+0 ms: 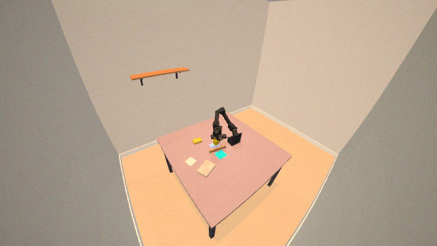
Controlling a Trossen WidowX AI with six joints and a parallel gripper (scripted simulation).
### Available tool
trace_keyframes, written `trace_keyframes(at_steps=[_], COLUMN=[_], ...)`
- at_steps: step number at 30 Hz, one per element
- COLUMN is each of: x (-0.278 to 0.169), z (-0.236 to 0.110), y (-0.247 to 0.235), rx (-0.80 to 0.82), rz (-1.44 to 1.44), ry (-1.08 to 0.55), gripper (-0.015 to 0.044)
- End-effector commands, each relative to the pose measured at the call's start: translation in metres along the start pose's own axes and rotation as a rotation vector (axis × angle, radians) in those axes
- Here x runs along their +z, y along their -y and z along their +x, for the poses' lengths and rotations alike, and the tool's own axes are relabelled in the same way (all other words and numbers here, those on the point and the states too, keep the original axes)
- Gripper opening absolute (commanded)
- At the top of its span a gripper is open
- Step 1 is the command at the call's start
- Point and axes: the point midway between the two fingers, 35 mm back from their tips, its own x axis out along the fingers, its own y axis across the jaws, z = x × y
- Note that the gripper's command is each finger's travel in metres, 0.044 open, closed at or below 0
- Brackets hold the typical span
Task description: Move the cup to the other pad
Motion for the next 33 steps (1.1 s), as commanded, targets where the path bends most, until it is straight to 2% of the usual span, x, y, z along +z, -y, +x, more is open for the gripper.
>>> trace_keyframes(at_steps=[1,33], x=[0.011,0.072], z=[0.0,-0.003], y=[-0.004,-0.027], rx=[0.003,0.004], rz=[0.0,0.002], ry=[0.001,0.005], gripper=[0.0,0.0])
